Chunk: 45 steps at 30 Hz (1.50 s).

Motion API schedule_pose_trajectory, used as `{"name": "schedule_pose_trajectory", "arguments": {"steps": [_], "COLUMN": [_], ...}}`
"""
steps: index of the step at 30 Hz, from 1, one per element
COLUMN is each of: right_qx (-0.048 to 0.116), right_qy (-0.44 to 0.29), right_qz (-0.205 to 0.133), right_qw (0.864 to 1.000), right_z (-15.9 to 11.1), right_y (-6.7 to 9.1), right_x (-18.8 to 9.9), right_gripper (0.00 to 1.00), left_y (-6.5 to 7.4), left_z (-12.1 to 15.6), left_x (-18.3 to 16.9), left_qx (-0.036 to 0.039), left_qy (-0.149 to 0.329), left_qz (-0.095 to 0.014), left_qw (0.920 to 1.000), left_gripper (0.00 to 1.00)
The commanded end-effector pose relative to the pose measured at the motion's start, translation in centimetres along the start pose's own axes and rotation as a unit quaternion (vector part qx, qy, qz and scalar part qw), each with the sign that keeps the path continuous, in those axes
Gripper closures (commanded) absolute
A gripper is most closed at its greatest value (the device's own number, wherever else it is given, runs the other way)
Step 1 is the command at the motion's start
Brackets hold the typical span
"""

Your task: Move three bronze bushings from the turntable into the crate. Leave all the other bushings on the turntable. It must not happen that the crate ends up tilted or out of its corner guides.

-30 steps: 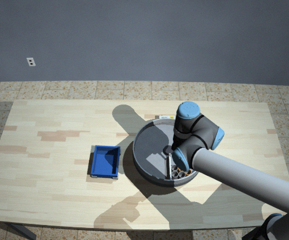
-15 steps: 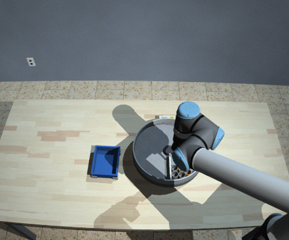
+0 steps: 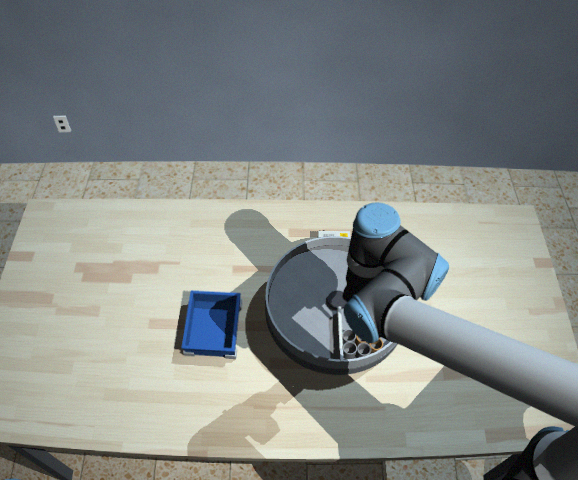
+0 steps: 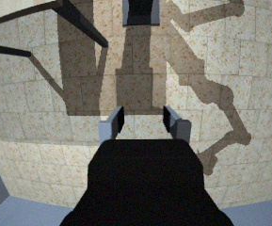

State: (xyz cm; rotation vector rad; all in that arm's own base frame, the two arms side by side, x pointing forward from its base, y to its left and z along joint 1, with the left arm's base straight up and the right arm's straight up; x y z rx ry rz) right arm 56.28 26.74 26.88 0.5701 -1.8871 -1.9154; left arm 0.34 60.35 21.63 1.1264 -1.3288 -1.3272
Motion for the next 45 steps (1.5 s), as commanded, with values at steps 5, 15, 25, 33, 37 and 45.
{"name": "schedule_pose_trajectory", "arguments": {"steps": [5, 15, 25, 33, 37, 45], "right_qx": [0.0, 0.0, 0.0, 0.0, 0.0, 0.0], "right_qy": [0.0, 0.0, 0.0, 0.0, 0.0, 0.0], "right_qz": [-0.001, -0.001, -0.001, -0.001, -0.001, -0.001], "right_qw": [1.0, 1.0, 1.0, 1.0, 1.0, 1.0], "right_z": [0.0, 0.0, 0.0, -3.9, -6.0, -6.5], "right_y": [0.1, 0.1, 0.1, -5.3, -8.3, -9.0], "right_x": [-0.1, -0.1, -0.1, 1.4, 2.1, 2.3], "right_gripper": [0.64, 0.64, 0.64, 0.64, 0.64, 0.64], "left_y": [0.1, 0.1, 0.1, 0.1, 0.1, 0.1], "left_z": [0.0, 0.0, 0.0, 0.0, 0.0, 0.0], "left_x": [-0.1, -0.1, -0.1, -0.1, -0.1, -0.1], "left_qx": [0.0, 0.0, 0.0, 0.0, 0.0, 0.0], "left_qy": [0.0, 0.0, 0.0, 0.0, 0.0, 0.0], "left_qz": [-0.001, -0.001, -0.001, -0.001, -0.001, -0.001], "left_qw": [1.0, 1.0, 1.0, 1.0, 1.0, 1.0], "left_gripper": [0.0, 0.0, 0.0, 0.0, 0.0, 0.0]}}
Point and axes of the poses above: on each arm, the point where the finger pads meet when closed, its own y axis back along the fingers, its own z axis across the jaws, x = y × z, the point moved 4 cm from there along y, back along the fingers, and after that the axes turned 9 degrees about -y, right-handed, at the moved point
